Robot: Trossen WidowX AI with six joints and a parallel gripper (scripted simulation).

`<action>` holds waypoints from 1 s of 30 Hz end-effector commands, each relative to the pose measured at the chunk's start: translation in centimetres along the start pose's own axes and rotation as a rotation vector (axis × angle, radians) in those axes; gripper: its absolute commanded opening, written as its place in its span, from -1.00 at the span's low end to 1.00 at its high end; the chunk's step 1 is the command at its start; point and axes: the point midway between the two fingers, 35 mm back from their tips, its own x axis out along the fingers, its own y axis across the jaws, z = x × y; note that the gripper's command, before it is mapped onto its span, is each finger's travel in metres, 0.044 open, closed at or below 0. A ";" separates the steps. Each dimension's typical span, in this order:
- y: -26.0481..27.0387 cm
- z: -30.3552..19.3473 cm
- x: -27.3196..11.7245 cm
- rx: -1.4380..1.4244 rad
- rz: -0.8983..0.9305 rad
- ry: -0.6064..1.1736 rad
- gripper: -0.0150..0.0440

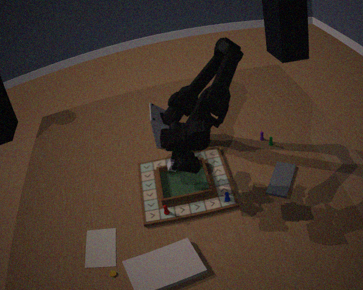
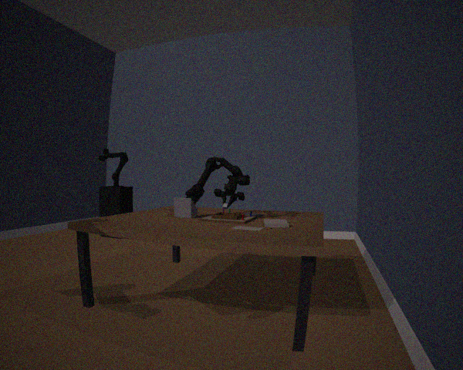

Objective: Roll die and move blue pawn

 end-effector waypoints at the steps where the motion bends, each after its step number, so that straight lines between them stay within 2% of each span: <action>1: -0.1 0.0 0.1 0.019 0.027 -0.133 -0.49; 7: 0.0 -0.1 0.0 0.046 0.093 -0.291 -0.49; 10: 0.0 -0.1 -0.2 0.047 0.096 -0.296 -0.49; 16: 0.7 -0.8 -4.5 0.047 0.097 -0.296 -0.49; 30: 0.5 -0.9 -4.4 0.047 0.097 -0.296 -0.49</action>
